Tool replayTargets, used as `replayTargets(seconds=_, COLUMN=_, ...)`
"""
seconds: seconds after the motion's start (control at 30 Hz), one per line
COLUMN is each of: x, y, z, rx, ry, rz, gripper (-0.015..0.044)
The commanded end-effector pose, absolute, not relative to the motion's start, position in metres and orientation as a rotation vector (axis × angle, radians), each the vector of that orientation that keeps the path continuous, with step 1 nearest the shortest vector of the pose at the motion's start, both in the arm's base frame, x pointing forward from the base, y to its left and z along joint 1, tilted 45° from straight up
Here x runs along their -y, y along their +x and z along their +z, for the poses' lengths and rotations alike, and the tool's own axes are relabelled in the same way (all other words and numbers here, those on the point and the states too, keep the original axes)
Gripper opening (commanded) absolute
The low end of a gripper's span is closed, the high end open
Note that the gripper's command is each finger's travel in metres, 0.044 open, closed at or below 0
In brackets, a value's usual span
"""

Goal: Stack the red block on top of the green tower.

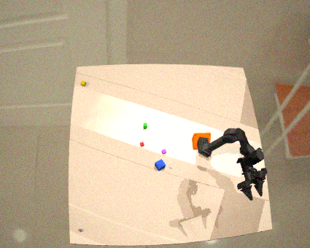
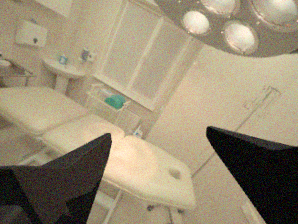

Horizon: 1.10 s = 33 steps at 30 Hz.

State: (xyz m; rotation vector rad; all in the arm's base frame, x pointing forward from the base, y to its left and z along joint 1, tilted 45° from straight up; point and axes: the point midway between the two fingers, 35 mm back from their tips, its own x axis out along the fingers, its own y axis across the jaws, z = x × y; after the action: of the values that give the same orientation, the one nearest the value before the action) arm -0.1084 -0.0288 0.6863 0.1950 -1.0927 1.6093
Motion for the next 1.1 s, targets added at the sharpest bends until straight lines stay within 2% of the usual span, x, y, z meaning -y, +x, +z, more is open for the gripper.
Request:
replayTargets(seconds=0.0, x=-0.039, y=-0.081, z=0.682, rx=0.958, ry=0.083, rz=1.583, gripper=0.0440)
replayTargets(seconds=0.23, x=-0.148, y=-0.005, z=0.652, rx=0.683, ry=-0.112, rz=1.492, gripper=0.0440)
replayTargets(seconds=0.5, x=-0.228, y=0.103, z=0.591, rx=0.361, ry=-0.271, rz=1.391, gripper=0.0440)
replayTargets(seconds=0.83, x=-0.253, y=0.239, z=0.494, rx=0.000, ry=-0.416, rz=1.208, gripper=0.0440)
replayTargets(seconds=1.07, x=-0.230, y=0.326, z=0.400, rx=-0.336, ry=-0.414, rz=1.092, gripper=0.0440)
